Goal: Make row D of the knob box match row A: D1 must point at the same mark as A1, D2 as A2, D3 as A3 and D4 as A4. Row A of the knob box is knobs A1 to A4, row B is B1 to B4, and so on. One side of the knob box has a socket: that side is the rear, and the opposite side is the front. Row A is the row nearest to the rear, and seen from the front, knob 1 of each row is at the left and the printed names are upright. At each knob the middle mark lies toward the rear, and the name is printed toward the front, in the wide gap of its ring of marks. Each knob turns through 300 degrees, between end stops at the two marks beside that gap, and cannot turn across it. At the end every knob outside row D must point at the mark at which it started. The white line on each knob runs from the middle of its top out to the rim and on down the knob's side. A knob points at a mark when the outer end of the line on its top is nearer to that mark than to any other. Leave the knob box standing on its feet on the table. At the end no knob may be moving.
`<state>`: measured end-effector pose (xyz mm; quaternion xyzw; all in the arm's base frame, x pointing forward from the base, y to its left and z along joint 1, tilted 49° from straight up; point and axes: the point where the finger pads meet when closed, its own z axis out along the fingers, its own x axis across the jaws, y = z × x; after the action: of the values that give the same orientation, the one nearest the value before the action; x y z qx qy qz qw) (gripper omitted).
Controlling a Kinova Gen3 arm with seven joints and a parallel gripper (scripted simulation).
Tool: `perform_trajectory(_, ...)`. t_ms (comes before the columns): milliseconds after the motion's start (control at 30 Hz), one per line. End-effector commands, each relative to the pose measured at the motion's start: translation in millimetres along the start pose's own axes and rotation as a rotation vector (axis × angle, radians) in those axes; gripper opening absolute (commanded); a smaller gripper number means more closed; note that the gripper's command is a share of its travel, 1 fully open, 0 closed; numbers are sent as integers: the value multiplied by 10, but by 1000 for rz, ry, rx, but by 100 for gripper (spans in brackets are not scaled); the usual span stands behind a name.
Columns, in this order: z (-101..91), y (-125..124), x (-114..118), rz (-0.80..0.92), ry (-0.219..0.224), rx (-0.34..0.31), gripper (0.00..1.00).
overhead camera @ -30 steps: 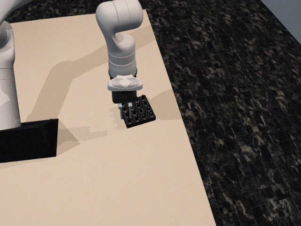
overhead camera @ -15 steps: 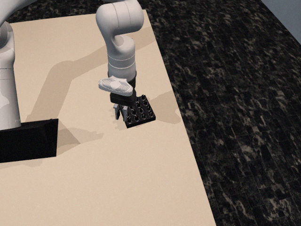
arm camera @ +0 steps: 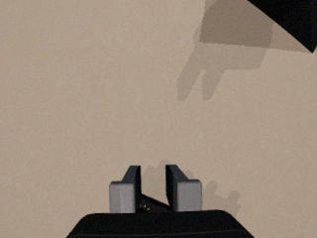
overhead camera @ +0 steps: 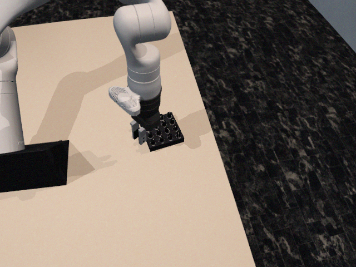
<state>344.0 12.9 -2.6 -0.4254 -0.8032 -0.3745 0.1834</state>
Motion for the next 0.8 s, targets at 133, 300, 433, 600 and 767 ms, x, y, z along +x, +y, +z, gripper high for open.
perform_trajectory(133, 9, 8, 40, 268, 12, 3, 46)
perform_trajectory(300, -4, 10, 59, 478, 12, 4, 46)
perform_trajectory(433, -17, 23, 69, 644, 12, 4, 46)
perform_trajectory(600, -27, 37, 73, 767, 11, 4, 46)
perform_trajectory(767, -47, 70, 71, 965, 8, 2, 46)
